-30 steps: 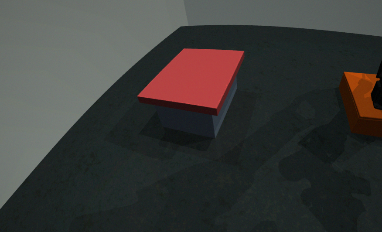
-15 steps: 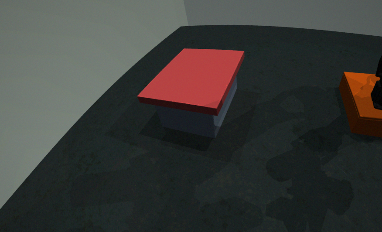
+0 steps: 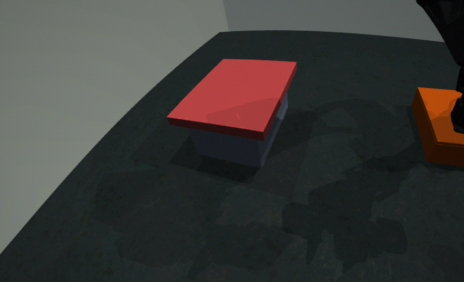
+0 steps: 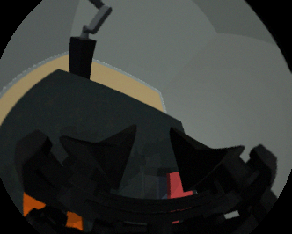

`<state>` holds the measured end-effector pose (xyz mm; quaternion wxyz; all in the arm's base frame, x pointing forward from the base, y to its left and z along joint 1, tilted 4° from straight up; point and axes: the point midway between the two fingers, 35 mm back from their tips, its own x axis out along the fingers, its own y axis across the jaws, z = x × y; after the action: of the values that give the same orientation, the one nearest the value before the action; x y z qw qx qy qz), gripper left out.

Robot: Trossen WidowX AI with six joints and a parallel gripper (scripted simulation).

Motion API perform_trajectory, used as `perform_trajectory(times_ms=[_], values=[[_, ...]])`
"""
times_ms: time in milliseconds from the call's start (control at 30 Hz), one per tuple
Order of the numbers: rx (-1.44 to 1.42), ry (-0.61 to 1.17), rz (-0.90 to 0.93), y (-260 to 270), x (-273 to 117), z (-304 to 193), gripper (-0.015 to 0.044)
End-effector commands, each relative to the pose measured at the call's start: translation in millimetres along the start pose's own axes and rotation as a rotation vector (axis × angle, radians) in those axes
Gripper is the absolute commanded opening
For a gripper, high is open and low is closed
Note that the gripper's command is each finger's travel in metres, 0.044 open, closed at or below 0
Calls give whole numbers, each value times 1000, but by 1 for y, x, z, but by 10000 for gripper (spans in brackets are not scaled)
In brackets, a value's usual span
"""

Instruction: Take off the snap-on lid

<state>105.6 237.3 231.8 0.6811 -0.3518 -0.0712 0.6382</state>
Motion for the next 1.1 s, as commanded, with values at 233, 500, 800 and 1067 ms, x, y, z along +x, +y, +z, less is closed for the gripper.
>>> perform_trajectory(times_ms=[233,500,800,1067], values=[[1306,221,-552,-69,-18,-93,235],[1681,165,-788,-84,-33,-121,235],[2104,-16,-1118,-98,-55,-154,235],[2443,-329,-1423,-106,-78,-180,235]])
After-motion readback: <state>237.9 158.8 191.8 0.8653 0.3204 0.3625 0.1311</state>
